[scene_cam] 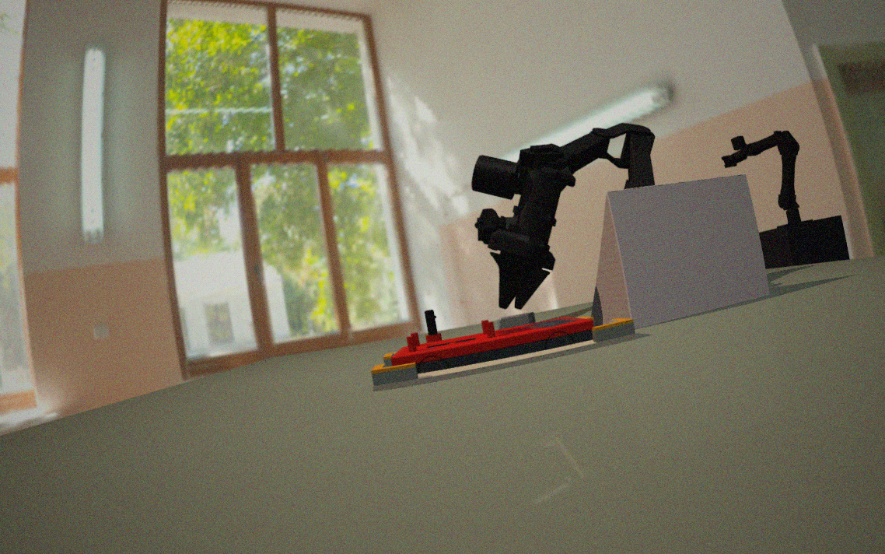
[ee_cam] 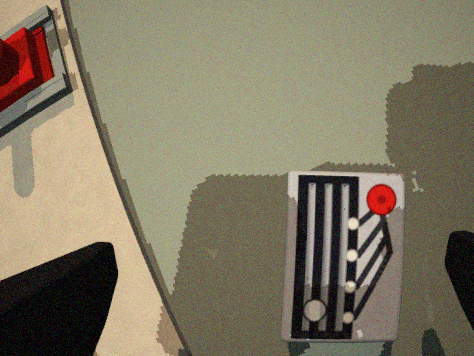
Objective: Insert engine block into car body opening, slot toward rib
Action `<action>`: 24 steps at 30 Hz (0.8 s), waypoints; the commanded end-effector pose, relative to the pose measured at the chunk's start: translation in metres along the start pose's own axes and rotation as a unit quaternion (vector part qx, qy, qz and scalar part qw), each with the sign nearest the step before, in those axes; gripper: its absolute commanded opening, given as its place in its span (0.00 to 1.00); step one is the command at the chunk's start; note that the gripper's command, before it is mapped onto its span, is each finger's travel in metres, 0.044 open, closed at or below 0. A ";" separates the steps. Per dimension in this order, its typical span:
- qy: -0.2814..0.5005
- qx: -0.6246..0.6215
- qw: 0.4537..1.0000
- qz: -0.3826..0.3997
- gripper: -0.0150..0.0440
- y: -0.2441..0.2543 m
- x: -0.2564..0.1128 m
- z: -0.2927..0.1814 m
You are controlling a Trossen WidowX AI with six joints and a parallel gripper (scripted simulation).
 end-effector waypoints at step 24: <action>0.214 0.024 0.975 -0.060 1.00 -0.002 -0.001 0.058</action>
Point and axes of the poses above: the point midway between the two fingers, 35 mm back from their tips, its own x axis out along the fingers, its own y axis across the jaws, z = x × y, the point moved 9 cm from there along -x, back along the fingers, and after that the axes turned 3 degrees about x, right-handed, at the moved point
